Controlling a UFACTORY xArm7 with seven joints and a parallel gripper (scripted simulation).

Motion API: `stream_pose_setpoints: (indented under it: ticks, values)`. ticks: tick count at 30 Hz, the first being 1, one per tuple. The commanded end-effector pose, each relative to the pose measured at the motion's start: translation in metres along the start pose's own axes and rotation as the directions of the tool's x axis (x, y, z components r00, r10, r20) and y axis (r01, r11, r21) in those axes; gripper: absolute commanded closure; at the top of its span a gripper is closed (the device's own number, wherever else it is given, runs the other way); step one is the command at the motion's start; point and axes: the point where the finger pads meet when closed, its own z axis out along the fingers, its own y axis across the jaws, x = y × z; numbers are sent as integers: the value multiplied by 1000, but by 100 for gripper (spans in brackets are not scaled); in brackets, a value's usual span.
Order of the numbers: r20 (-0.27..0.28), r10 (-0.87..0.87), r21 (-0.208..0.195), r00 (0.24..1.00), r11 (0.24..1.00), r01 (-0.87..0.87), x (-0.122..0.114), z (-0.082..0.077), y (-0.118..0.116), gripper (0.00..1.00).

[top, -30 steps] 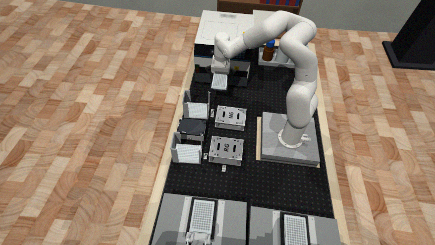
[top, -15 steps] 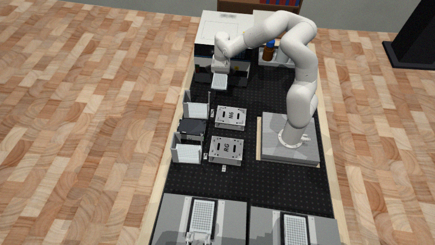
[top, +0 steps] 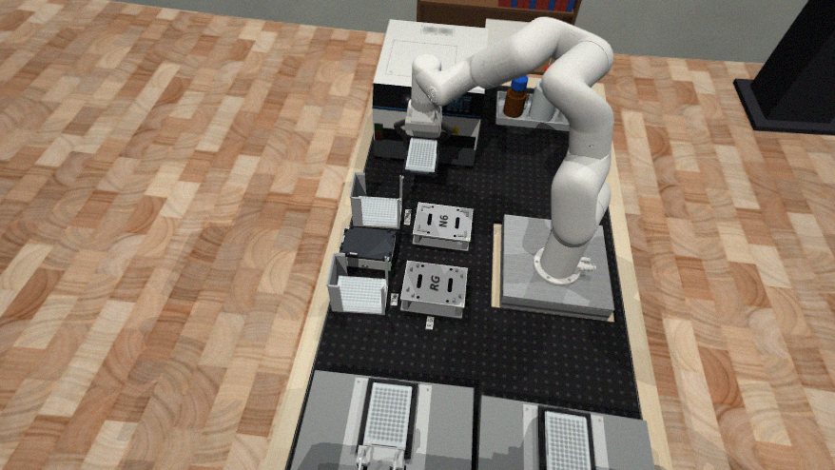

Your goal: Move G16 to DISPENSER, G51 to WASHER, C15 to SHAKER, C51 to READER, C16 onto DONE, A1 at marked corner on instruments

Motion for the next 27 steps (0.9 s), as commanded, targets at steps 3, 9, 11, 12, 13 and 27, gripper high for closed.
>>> stream_pose_setpoints:
  ticks: [3,9,11,12,13,27]
  values:
    - [3,0,-5,1000,1000,0,-1,-10,1,0]
    - [3,0,-5,1000,1000,0,-1,-17,1,0]
    - [3,0,-5,1000,1000,0,-1,-19,1,0]
    - [3,0,-5,1000,1000,0,-1,-21,1,0]
    - [3,0,-5,1000,1000,0,-1,-22,1,0]
    - [3,0,-5,1000,1000,0,-1,-38,1,0]
